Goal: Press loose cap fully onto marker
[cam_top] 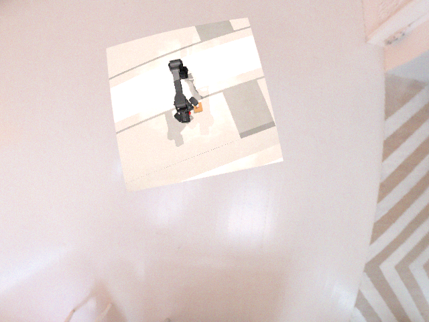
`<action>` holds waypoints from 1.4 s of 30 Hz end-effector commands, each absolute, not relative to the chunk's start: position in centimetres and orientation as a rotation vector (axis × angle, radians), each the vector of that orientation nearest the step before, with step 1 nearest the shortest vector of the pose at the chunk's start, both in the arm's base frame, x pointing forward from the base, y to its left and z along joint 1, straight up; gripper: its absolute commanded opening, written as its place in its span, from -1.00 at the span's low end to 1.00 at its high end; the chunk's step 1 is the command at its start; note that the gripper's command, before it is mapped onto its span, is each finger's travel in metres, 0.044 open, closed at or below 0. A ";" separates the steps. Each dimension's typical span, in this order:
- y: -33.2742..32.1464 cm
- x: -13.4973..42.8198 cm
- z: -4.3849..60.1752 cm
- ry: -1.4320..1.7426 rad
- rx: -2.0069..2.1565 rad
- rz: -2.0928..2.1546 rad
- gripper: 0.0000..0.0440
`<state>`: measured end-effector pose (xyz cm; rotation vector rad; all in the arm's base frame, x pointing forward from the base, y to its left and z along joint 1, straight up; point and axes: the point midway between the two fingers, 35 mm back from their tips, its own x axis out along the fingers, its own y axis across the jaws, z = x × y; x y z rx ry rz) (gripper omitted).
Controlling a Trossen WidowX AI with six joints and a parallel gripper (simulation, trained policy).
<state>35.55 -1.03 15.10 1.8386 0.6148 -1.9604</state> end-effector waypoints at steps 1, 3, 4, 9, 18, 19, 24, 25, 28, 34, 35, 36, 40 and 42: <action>0.7 34.8 15.5 0.643 1.821 -1.962 -1.00; 1.5 34.5 15.6 0.654 1.810 -1.960 -1.00; 1.9 34.3 15.7 0.659 1.805 -1.958 -1.00; 3.8 33.3 16.2 0.686 1.777 -1.949 -1.00; 5.7 31.5 16.8 0.715 1.736 -1.936 -1.00; 5.8 31.3 16.8 0.717 1.733 -1.935 -1.00; 6.0 30.8 16.7 0.722 1.723 -1.932 -1.00; 6.0 30.7 16.6 0.723 1.722 -1.931 -1.00; 6.1 30.6 16.5 0.724 1.720 -1.928 -1.00; 6.1 30.4 15.4 0.728 1.706 -1.932 -1.00; 6.1 30.4 15.2 0.728 1.704 -1.932 -1.00; 6.1 30.4 15.1 0.729 1.702 -1.932 -1.00; 6.1 30.3 14.4 0.730 1.695 -1.932 -1.00; 6.1 30.2 14.0 0.731 1.691 -1.932 -1.00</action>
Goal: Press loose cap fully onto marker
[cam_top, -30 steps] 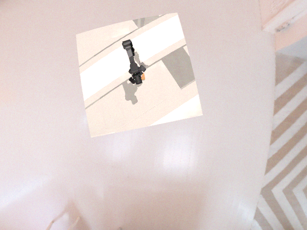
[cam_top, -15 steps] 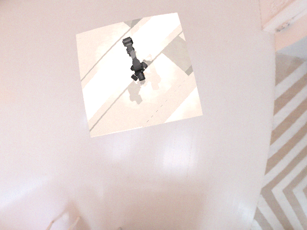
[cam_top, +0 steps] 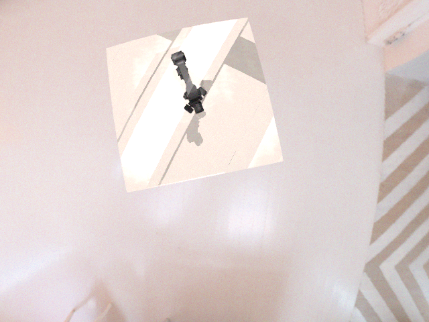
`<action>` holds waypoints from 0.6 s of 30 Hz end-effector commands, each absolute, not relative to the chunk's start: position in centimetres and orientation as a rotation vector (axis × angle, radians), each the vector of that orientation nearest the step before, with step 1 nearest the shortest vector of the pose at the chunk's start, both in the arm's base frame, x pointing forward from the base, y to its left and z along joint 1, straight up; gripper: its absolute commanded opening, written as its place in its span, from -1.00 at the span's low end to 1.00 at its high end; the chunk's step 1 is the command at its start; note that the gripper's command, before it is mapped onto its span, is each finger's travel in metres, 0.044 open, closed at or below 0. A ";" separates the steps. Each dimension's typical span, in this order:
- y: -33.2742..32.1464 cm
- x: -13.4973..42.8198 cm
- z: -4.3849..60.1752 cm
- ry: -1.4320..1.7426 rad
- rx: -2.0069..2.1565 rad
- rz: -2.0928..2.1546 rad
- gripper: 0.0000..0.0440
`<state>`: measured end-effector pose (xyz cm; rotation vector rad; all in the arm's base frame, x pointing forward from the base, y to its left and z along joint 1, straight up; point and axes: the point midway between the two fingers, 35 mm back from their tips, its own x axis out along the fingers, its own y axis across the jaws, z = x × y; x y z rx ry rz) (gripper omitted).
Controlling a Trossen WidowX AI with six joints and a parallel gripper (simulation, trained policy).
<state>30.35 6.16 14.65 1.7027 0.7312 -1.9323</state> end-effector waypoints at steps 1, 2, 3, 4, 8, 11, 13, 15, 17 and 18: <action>6.1 30.2 13.8 0.732 1.689 -1.932 -1.00; 6.1 30.2 13.6 0.732 1.687 -1.932 -1.00; 6.0 30.1 13.4 0.732 1.685 -1.933 -1.00; 6.0 30.1 13.2 0.737 1.680 -1.934 -1.00; 6.0 30.0 12.2 0.756 1.665 -1.935 -1.00; 6.0 29.8 11.4 0.771 1.653 -1.936 -1.00; 6.0 29.8 10.9 0.782 1.646 -1.935 -1.00; 6.0 29.7 10.3 0.793 1.640 -1.931 -1.00; 6.0 29.7 9.9 0.803 1.633 -1.925 -1.00; 6.1 29.6 9.6 0.807 1.630 -1.921 -1.00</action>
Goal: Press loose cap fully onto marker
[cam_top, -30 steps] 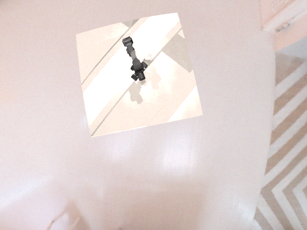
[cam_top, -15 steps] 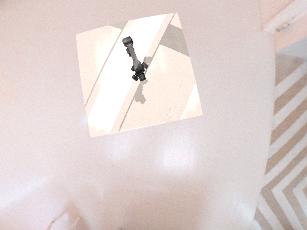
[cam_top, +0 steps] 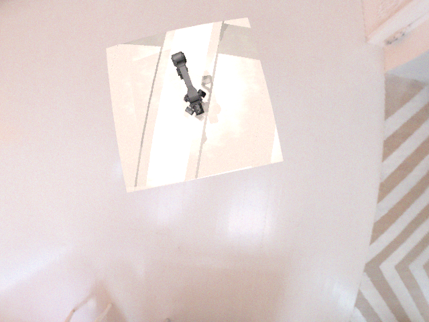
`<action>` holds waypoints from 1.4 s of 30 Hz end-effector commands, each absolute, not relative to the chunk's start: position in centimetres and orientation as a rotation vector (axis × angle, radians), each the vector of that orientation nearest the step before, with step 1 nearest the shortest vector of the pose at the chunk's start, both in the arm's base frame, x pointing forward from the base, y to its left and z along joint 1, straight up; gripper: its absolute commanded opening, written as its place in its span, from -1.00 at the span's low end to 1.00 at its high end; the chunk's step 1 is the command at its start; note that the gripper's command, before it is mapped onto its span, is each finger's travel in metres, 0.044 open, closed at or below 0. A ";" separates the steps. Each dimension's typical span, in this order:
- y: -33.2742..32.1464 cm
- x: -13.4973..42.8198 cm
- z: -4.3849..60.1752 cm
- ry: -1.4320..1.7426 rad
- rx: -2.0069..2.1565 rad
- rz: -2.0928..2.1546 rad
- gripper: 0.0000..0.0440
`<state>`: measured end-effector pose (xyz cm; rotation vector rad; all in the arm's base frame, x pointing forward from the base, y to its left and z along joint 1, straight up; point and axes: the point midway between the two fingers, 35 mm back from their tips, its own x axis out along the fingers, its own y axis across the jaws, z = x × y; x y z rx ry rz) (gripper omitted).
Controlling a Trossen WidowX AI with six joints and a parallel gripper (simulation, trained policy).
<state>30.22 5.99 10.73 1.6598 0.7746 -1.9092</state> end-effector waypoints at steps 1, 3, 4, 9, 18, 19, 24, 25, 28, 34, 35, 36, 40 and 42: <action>6.0 29.6 9.5 0.811 1.627 -1.918 -1.00; 6.1 29.6 9.1 0.819 1.620 -1.908 -0.99; 6.1 29.6 9.0 0.823 1.617 -1.904 -0.99; 6.1 29.5 8.4 0.836 1.605 -1.888 -0.98; 5.8 29.3 7.9 0.848 1.582 -1.875 -0.69; 5.8 29.4 7.9 0.850 1.580 -1.870 -0.68; 5.5 29.5 7.7 0.854 1.571 -1.847 -0.66; 5.5 29.5 7.7 0.855 1.568 -1.842 -0.65; 5.3 29.5 7.6 0.858 1.561 -1.829 -0.64; 5.1 29.6 7.5 0.861 1.553 -1.813 -0.60; 5.1 29.6 7.5 0.861 1.551 -1.811 -0.60; 5.1 29.6 7.5 0.861 1.551 -1.810 -0.59; 5.0 29.6 7.5 0.862 1.549 -1.807 -0.57; 5.0 29.7 7.4 0.863 1.548 -1.804 -0.56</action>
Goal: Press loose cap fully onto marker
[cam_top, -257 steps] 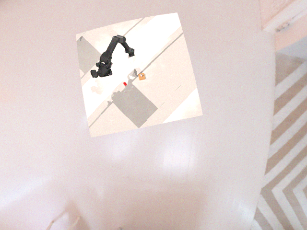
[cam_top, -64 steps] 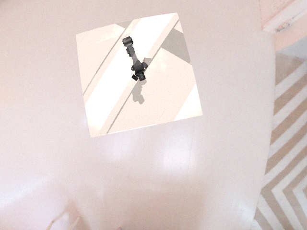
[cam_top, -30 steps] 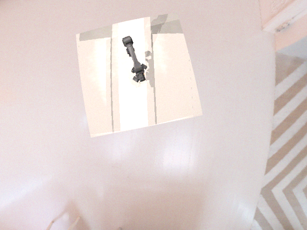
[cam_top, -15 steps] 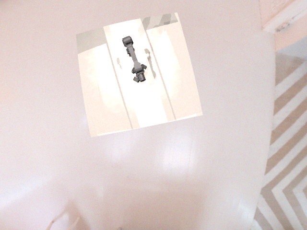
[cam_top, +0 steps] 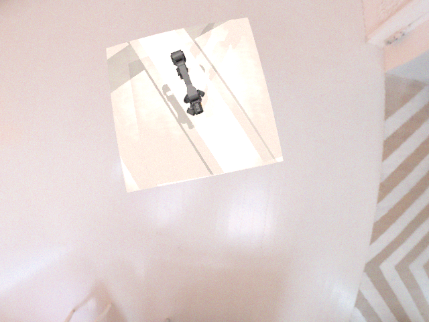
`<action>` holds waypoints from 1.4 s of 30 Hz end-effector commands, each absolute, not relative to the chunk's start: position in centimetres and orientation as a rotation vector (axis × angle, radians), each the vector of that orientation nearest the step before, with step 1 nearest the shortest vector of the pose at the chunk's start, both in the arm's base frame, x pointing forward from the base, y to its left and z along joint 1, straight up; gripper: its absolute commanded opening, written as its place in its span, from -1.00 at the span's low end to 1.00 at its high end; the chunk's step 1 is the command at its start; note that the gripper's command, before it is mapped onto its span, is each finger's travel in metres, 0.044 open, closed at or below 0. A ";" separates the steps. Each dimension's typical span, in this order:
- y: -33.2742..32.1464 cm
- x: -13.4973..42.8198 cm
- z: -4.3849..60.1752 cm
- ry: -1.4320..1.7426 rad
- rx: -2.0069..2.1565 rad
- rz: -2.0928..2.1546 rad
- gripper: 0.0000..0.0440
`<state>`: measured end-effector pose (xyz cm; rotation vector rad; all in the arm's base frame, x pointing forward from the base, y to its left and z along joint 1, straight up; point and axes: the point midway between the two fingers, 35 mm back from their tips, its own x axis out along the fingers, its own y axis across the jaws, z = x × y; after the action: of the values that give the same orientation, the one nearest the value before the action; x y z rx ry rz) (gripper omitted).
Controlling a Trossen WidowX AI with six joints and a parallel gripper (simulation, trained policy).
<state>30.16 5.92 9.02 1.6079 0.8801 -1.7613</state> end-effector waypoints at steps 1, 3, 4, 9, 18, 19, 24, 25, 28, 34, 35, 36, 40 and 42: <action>5.0 29.7 7.4 0.863 1.547 -1.803 -0.55; 5.0 29.7 7.4 0.863 1.545 -1.801 -0.54; 4.9 29.7 7.4 0.864 1.545 -1.800 -0.53; 4.9 29.7 7.4 0.864 1.543 -1.797 -0.50; 4.9 29.7 7.4 0.866 1.540 -1.793 -0.45; 4.9 29.7 7.4 0.866 1.540 -1.793 -0.44; 4.8 29.7 7.4 0.867 1.539 -1.791 -0.41; 4.8 29.7 7.4 0.867 1.538 -1.790 -0.41; 4.7 29.8 7.4 0.871 1.533 -1.777 -0.39; 4.7 28.8 7.7 0.895 1.512 -1.782 -0.07; 4.7 28.7 7.8 0.897 1.510 -1.781 0.05; 4.7 28.6 7.8 0.899 1.508 -1.779 0.16; 4.7 28.2 8.1 0.904 1.505 -1.763 0.64; 4.7 28.2 8.2 0.903 1.508 -1.750 0.85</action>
<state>28.52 4.81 8.11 1.5182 0.9015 -1.7635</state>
